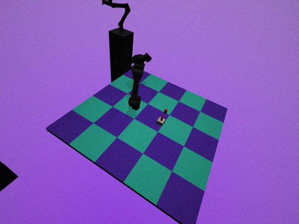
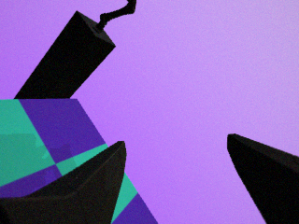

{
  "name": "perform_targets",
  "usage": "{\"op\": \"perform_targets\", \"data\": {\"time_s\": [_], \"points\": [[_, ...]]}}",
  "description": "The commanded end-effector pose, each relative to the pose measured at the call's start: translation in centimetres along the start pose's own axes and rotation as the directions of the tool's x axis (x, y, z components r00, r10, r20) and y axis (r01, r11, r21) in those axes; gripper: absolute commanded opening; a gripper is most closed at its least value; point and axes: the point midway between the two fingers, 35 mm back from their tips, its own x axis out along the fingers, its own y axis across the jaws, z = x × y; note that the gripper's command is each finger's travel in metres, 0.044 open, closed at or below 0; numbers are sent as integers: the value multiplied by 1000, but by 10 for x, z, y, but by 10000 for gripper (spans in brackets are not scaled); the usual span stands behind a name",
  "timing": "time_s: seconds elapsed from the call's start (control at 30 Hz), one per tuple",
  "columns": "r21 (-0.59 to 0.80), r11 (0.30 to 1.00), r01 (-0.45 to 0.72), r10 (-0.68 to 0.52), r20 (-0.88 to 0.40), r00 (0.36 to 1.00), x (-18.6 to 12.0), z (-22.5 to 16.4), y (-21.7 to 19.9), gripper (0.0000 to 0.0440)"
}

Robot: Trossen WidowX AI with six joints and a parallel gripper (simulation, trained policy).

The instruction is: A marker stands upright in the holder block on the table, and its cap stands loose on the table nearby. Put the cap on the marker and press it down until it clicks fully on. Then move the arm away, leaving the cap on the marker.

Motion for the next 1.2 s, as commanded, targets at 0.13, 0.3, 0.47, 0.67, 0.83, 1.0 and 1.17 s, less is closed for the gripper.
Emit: {"op": "perform_targets", "data": {"time_s": [0.13, 0.3, 0.47, 0.67, 0.83, 1.0, 1.17], "points": [[26, 998, -55, 57, -84, 995, 21, -12, 10, 308], [45, 996, -81, 87, -134, 987, 32, -19, 15, 309], [66, 992, -105, 116, -182, 976, 42, -26, 20, 310], [94, 987, -129, 148, -238, 960, 54, -36, 25, 310], [120, 982, -145, 174, -282, 943, 63, -44, 28, 311], [146, 976, -160, 200, -327, 924, 71, -53, 32, 312], [173, 970, -173, 226, -369, 902, 80, -62, 35, 313]]}}
